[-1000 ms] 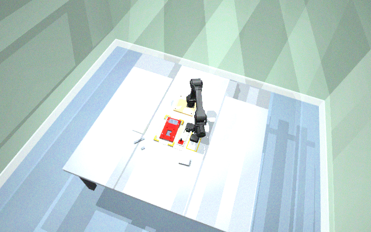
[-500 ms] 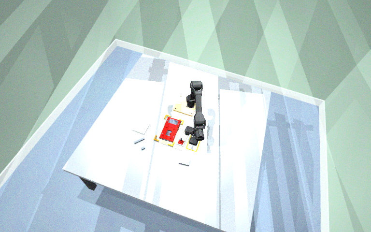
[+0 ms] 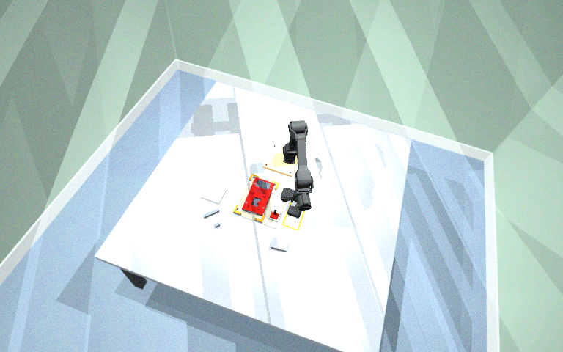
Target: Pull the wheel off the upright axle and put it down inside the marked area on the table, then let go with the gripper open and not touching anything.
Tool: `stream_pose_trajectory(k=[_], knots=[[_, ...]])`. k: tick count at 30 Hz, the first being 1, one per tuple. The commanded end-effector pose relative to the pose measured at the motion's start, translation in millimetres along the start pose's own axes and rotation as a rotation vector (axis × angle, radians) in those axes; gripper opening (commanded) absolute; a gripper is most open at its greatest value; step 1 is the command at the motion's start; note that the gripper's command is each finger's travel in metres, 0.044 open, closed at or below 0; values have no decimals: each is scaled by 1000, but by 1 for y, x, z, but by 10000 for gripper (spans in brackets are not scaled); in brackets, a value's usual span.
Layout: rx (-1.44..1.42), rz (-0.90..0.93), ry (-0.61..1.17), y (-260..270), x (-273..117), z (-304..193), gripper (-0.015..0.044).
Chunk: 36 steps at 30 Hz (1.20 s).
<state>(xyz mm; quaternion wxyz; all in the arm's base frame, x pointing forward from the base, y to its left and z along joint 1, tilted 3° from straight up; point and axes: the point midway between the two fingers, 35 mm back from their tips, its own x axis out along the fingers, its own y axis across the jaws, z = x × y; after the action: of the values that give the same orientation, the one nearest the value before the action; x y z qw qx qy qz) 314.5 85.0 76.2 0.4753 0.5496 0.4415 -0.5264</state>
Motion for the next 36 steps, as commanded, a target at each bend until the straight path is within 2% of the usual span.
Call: stream_pose_trajectory(k=[1,3,5,8,9,14,36], knots=[[3,23,7,1,-30,0,300],[3,23,7,1,-30,0,300],[-1,27,12,-3,-26,1,353],[0,23,9,-32,-47,13,431],[1,22,8,-42,-54,18,440],[2,17,4,-80,-72,35,440],[2,17,4,-80,-72,35,440]])
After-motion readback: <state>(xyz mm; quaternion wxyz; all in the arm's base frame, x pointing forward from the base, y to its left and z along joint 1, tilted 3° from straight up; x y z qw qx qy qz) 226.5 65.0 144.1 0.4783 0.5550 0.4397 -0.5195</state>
